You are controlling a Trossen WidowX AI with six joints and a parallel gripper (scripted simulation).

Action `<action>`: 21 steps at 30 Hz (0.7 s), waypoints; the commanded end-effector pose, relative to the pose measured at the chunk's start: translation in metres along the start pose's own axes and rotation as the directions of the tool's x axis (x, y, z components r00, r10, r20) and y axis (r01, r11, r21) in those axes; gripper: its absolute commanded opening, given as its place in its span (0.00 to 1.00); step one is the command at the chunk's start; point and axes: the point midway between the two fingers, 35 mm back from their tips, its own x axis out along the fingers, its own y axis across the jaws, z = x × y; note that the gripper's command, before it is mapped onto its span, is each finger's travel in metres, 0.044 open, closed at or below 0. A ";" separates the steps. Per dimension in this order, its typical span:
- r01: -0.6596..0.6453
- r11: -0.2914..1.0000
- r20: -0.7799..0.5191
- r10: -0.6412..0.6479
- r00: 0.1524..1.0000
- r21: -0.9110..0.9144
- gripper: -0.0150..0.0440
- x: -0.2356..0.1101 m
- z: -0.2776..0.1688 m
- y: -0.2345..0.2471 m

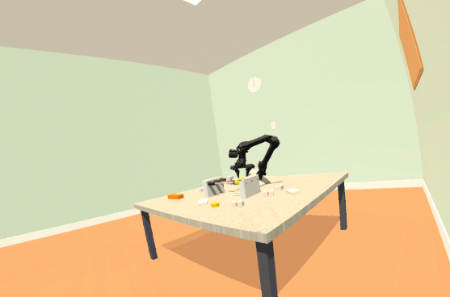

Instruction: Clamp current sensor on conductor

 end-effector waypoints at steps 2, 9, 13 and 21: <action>-0.004 1.000 -0.002 0.004 1.000 0.007 0.80 0.009 -0.001 0.001; -0.004 1.000 -0.001 0.004 1.000 0.007 0.80 0.021 -0.001 0.001; -0.004 1.000 -0.001 0.004 1.000 0.007 0.80 0.027 -0.001 0.001; -0.007 1.000 0.000 0.007 1.000 0.006 0.80 0.040 -0.002 0.002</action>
